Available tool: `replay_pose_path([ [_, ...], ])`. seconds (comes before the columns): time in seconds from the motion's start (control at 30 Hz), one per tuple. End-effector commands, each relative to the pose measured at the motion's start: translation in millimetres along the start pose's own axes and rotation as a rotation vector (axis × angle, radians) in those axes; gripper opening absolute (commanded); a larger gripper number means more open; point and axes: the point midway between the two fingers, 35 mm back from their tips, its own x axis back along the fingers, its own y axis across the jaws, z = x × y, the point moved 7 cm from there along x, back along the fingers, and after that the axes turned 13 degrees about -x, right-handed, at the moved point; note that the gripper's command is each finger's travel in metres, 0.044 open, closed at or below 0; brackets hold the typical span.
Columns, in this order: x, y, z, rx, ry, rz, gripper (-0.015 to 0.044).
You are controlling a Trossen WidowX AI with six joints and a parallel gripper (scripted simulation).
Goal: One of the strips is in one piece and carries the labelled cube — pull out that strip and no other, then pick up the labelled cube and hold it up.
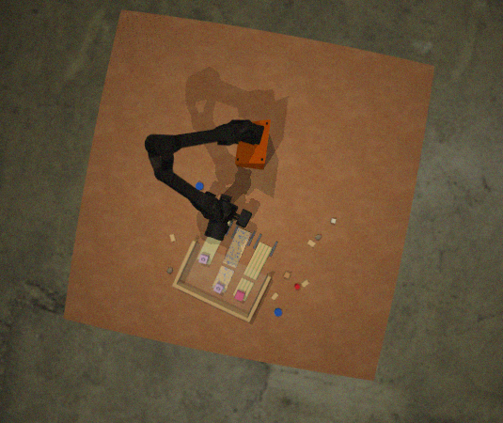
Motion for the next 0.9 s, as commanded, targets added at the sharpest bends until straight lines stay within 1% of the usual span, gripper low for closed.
replay_pose_path([
  [0.0, -3, -3, 11, 0.006, 0.021, 0.008, 0.0],
  [0.87, -3, -13, 50, 0.008, 0.022, 0.009, 0.0],
])
